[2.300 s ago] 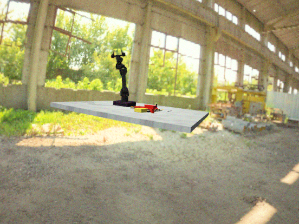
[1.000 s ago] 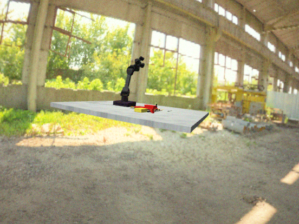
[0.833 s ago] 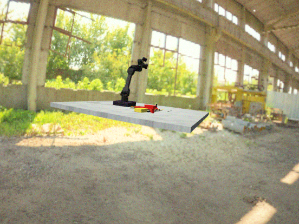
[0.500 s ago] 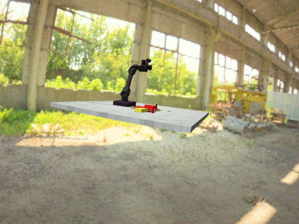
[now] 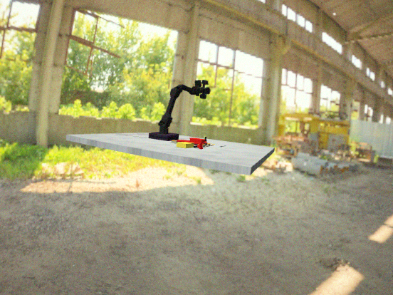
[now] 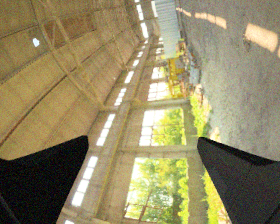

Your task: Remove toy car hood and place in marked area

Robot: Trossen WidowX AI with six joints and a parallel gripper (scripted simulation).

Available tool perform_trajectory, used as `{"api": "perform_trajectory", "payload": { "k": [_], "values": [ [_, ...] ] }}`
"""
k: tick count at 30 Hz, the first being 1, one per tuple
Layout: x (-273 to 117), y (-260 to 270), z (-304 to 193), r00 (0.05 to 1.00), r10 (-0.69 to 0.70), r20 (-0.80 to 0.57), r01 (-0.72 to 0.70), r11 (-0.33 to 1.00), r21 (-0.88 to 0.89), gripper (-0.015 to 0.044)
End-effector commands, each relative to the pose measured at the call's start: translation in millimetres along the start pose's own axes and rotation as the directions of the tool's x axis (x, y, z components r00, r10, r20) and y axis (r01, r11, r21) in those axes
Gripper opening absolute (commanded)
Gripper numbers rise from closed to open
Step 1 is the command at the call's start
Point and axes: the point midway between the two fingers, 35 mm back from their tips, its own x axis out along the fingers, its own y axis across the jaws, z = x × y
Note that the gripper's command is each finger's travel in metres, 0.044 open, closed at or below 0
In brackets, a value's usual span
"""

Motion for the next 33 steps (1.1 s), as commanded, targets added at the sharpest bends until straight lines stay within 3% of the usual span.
{"api": "perform_trajectory", "payload": {
  "k": [1, 16, 33],
  "values": [
    [-5.8, -5.4, 28.9, 0.998, -0.040, 0.054, 0.043, 0.997, -0.068, 0.0440],
    [-59.6, -49.7, 169.2, 0.893, -0.289, 0.344, 0.392, 0.875, -0.284, 0.0440],
    [-173.8, -77.4, 305.2, 0.617, -0.494, 0.612, 0.759, 0.579, -0.298, 0.0440]
  ]
}}
